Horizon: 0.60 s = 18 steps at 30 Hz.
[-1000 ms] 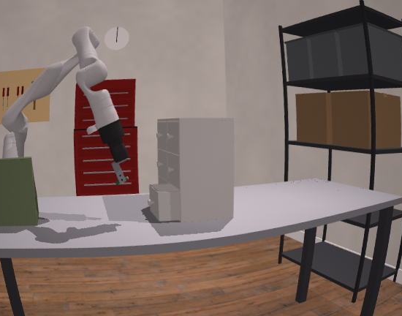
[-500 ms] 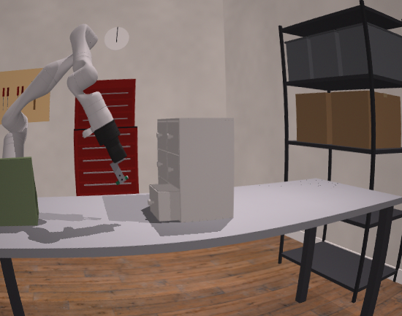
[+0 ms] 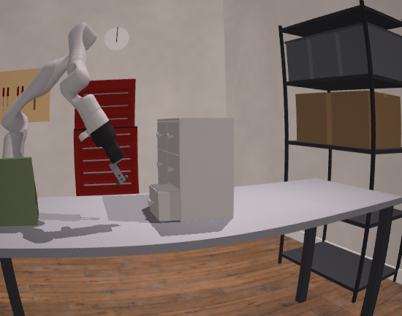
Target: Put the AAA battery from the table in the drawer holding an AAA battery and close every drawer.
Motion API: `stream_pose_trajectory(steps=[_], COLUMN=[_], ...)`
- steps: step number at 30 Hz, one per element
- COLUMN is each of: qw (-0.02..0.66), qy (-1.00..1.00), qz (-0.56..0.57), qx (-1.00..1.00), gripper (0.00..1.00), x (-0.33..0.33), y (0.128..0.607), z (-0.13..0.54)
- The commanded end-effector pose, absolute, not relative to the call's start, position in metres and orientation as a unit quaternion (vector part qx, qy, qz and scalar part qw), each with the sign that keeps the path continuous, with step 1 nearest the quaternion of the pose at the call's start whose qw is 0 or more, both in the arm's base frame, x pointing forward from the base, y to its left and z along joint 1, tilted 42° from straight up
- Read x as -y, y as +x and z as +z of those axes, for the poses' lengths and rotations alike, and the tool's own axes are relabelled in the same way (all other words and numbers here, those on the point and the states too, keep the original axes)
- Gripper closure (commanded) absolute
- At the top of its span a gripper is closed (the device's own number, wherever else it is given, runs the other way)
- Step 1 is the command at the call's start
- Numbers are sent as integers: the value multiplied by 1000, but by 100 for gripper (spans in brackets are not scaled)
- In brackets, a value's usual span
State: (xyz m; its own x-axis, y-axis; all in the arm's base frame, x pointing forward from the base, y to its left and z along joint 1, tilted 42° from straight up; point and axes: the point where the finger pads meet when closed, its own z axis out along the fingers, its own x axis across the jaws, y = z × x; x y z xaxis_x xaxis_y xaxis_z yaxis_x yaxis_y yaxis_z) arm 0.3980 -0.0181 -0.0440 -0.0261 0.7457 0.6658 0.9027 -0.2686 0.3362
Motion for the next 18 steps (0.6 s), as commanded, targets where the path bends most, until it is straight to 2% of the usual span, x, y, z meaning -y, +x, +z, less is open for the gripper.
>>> stream_pose_trajectory(steps=[1,18], qw=[96,74], qy=[-694,-697], qz=[-399,-418], qx=[591,578], gripper=[76,76], x=[19,19], y=[396,395], z=[-45,-45])
